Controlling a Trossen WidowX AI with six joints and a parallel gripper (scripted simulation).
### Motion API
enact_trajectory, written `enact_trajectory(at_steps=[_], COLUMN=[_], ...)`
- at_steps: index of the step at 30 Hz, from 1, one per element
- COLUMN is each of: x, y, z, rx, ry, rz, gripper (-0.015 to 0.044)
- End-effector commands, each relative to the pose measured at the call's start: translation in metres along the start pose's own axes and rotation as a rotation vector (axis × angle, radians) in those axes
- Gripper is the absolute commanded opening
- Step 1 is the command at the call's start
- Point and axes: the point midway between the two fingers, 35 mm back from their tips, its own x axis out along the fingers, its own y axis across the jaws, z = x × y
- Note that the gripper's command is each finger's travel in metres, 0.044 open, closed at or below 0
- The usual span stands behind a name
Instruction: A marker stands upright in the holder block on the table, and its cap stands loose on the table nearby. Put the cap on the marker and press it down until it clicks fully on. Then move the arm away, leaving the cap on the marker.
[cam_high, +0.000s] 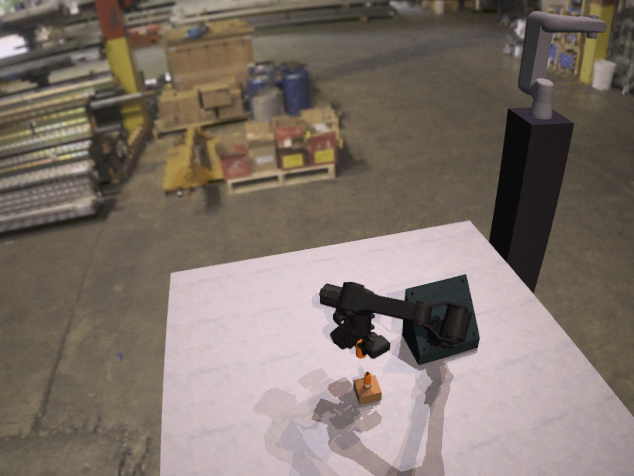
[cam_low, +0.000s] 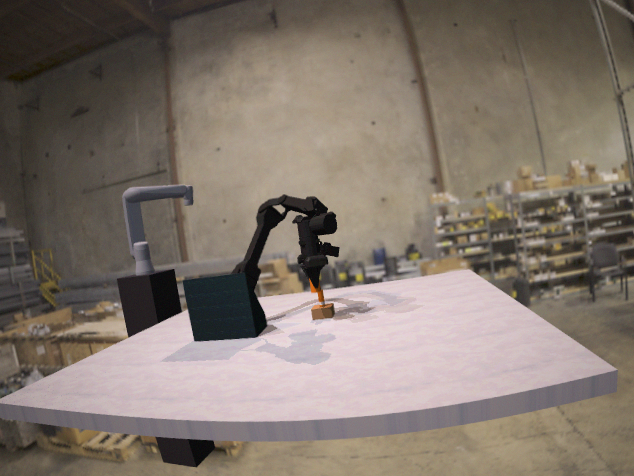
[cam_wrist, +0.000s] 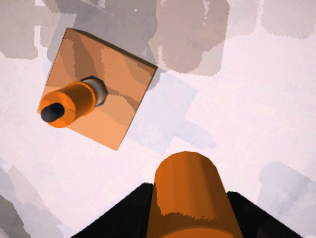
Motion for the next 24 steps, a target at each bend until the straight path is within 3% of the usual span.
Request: enact_trajectory(at_steps=[1,12,24], x=[-0.008,-0.021,-0.015], y=[0.016,0.061,0.064], z=[0.01,0.023,0.024], rx=[-0.008,-0.015,-0.015], ry=[-0.011,-0.009,-0.009], rz=[-0.008,0.002,0.003], gripper=[0.0,0.0,0.0])
